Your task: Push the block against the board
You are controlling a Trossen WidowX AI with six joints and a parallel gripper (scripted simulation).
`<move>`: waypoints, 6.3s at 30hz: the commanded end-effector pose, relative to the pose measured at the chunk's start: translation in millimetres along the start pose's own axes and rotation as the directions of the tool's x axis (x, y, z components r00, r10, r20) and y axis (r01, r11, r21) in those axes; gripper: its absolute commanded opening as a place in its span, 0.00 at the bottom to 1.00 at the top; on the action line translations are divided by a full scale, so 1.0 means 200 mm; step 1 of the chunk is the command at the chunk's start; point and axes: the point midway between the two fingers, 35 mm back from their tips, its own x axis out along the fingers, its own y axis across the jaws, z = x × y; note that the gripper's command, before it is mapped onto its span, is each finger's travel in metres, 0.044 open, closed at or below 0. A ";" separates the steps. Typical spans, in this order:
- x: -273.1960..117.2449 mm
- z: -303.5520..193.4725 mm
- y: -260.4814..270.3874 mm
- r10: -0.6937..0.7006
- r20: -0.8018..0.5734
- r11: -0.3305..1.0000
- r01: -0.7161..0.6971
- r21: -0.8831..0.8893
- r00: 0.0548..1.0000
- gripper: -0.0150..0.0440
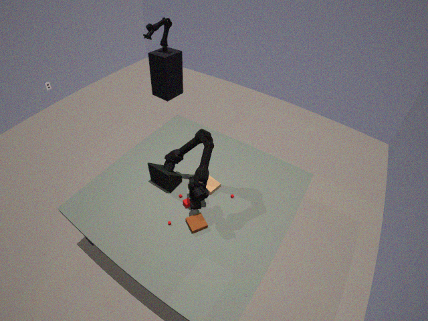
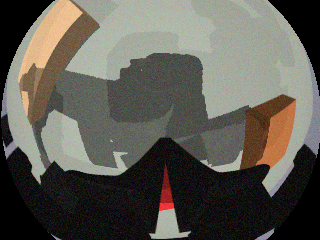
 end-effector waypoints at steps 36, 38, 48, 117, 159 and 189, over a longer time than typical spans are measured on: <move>0.00 -0.29 -0.02 -0.005 -0.002 1.000 0.005 0.004 1.000 0.25; 0.00 -0.30 -0.02 -0.005 -0.002 1.000 0.005 0.004 1.000 0.25; 0.00 -0.37 -0.01 -0.003 -0.002 1.000 0.003 0.004 1.000 0.25; 0.00 -0.34 0.00 -0.002 -0.001 1.000 0.002 0.004 1.000 0.25; -0.28 -0.21 -0.17 -0.010 0.006 0.935 0.007 0.355 1.000 0.25; -0.34 -0.21 -0.59 -0.014 0.003 0.178 0.000 0.984 1.000 0.25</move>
